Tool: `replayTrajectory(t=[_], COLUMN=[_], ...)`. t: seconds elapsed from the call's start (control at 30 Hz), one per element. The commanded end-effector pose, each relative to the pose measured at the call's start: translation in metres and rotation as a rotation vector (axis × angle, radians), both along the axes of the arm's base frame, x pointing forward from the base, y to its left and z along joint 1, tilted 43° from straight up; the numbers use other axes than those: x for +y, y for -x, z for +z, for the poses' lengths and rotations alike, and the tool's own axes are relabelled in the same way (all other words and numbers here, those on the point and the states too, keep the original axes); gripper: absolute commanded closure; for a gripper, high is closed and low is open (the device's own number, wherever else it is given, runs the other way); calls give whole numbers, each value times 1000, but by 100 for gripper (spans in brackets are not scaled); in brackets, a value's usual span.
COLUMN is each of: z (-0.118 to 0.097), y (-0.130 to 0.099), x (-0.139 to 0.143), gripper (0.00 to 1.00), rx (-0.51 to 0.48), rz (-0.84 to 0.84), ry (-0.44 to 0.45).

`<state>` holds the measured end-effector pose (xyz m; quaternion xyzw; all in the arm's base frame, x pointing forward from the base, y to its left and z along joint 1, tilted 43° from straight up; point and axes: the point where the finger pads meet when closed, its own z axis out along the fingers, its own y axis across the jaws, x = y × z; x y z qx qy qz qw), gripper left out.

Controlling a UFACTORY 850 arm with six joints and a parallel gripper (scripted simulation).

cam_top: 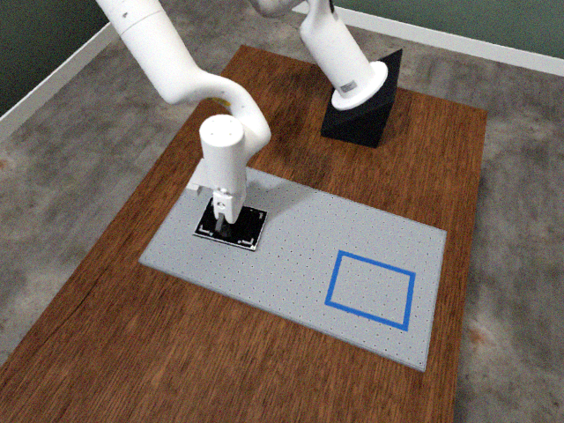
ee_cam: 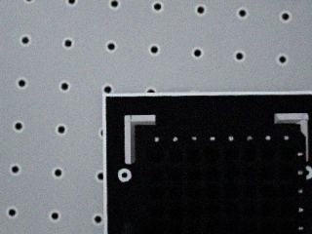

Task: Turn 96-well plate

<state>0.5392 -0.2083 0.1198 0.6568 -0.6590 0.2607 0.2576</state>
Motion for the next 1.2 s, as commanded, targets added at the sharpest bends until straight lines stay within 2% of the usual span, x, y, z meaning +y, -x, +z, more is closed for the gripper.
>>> replayTrajectory(t=[0.0,1.17], z=[1,6], y=[-1,-1], x=[0,5], gripper=[100,100], rx=[-1,-1], rz=[1,1], ry=[0,0])
